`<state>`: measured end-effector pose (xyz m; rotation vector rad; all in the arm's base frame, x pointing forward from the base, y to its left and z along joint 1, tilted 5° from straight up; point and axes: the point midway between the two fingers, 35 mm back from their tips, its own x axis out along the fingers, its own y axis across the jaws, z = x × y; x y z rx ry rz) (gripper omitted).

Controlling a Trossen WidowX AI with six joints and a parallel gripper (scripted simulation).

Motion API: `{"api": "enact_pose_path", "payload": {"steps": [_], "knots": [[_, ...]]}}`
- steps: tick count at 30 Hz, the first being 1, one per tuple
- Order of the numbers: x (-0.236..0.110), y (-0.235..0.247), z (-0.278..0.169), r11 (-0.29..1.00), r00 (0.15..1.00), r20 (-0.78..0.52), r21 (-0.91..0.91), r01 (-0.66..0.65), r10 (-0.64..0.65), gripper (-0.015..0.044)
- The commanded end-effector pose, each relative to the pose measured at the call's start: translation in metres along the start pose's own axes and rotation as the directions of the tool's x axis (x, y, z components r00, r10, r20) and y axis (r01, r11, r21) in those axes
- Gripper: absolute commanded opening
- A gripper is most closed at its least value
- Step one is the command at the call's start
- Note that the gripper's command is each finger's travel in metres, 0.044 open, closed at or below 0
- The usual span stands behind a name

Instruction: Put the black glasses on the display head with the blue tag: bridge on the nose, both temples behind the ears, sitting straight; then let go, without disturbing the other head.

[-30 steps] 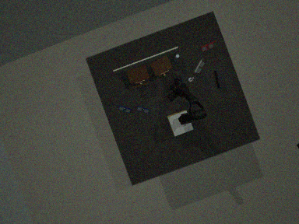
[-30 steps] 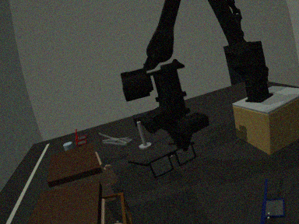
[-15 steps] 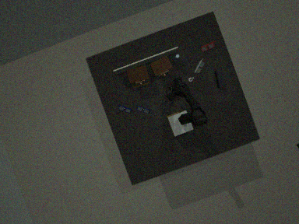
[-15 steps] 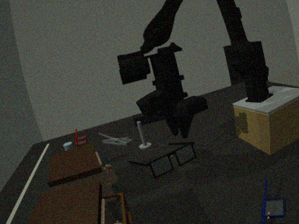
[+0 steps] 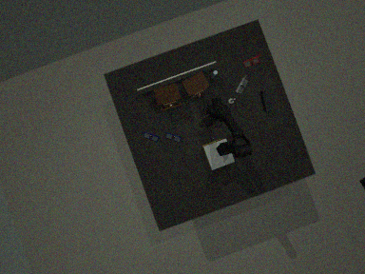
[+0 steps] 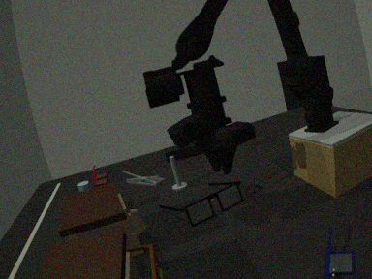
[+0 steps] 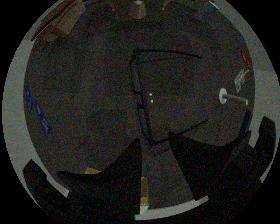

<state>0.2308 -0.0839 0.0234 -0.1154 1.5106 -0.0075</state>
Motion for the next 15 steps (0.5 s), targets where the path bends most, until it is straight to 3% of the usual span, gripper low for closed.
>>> {"api": "enact_pose_path", "payload": {"steps": [1,15], "knots": [[0.000,-0.001,-0.001,1.000,1.000,-0.004,-0.004,0.002,-0.002,0.0140],[0.018,-0.001,0.001,1.000,1.000,-0.004,-0.004,0.002,-0.002,0.0140]]}}
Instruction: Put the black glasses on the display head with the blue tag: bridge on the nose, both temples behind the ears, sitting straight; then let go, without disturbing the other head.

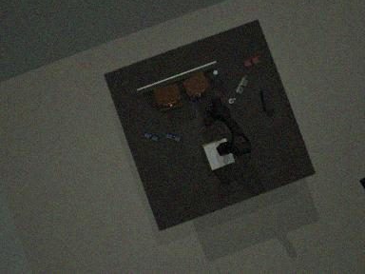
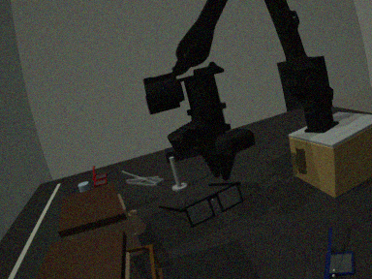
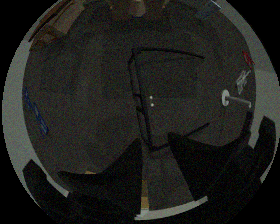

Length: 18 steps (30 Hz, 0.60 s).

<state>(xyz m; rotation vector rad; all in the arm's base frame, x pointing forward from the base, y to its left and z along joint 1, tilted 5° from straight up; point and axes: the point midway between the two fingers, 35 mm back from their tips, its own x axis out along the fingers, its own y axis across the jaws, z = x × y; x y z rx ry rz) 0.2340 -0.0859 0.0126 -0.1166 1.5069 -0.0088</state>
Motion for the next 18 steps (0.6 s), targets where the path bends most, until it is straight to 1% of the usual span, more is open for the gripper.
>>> {"api": "enact_pose_path", "payload": {"steps": [1,18], "knots": [[0.009,0.000,-0.002,1.000,1.000,-0.007,-0.004,0.000,0.000,0.0140],[0.037,0.000,-0.003,1.000,1.000,-0.008,-0.004,0.000,0.000,0.0140]]}}
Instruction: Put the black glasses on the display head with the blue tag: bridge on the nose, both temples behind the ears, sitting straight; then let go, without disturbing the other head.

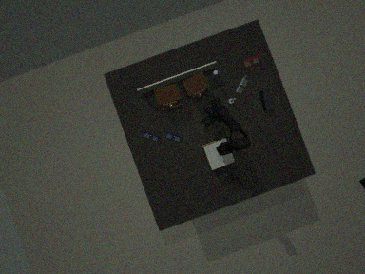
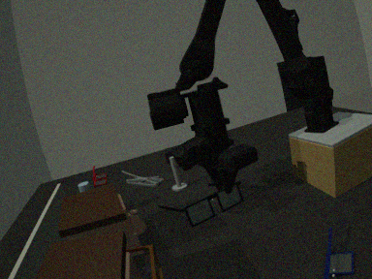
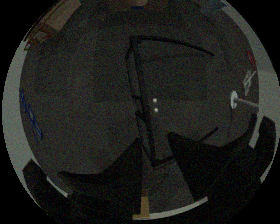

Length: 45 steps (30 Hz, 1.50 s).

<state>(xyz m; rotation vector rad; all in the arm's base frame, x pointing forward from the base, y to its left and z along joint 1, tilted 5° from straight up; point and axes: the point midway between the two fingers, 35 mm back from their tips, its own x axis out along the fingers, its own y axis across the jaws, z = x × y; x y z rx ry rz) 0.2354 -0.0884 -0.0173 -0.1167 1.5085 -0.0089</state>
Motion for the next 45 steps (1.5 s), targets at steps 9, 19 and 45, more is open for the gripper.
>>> {"api": "enact_pose_path", "payload": {"steps": [9,19,45], "knots": [[0.019,0.001,-0.004,1.000,1.000,-0.006,-0.004,0.000,0.000,0.0140],[0.016,0.001,-0.002,1.000,1.000,-0.003,0.000,-0.001,0.001,0.0087],[-0.014,-0.001,0.002,1.000,1.000,-0.004,-0.001,-0.001,0.001,0.0000]]}}
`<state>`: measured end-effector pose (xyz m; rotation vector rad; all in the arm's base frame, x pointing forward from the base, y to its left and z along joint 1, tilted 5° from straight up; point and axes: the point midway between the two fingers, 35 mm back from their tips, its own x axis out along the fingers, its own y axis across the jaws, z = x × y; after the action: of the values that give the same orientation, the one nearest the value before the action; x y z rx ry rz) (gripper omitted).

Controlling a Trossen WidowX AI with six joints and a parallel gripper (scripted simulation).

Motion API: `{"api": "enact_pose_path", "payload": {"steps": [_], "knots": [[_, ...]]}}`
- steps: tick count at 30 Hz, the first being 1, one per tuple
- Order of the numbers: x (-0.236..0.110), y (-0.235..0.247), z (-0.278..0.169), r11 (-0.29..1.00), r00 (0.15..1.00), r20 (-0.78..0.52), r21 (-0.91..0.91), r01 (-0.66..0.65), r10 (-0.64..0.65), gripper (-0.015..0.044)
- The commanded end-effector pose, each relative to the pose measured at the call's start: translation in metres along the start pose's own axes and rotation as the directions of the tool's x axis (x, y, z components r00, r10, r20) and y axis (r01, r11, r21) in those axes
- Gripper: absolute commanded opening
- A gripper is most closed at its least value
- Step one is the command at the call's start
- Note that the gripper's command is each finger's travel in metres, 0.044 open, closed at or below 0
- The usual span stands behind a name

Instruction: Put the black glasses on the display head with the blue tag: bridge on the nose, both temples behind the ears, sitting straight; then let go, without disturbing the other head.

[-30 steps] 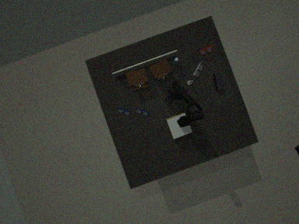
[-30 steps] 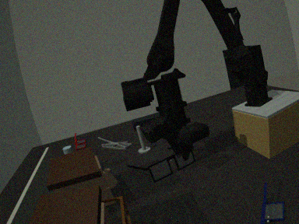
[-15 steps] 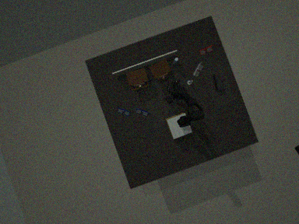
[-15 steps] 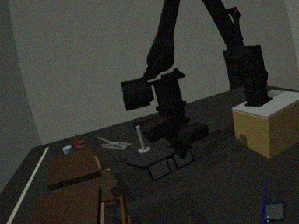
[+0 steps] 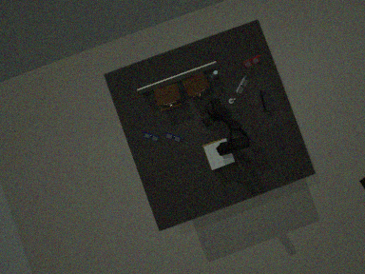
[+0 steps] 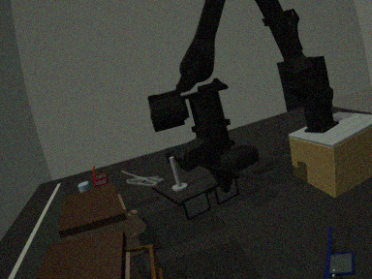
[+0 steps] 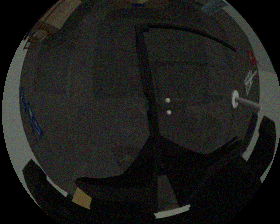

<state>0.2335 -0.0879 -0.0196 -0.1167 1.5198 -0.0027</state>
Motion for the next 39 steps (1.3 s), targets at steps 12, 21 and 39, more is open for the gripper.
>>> {"api": "enact_pose_path", "payload": {"steps": [12,21,39], "knots": [[-0.086,-0.002,0.004,1.000,1.000,0.006,0.000,0.005,-0.005,0.0000],[-0.089,-0.012,0.004,0.995,0.999,0.022,-0.098,-0.024,0.026,0.0000],[-0.104,-0.051,0.000,0.877,0.985,0.122,-0.478,-0.052,0.125,0.0000]]}}
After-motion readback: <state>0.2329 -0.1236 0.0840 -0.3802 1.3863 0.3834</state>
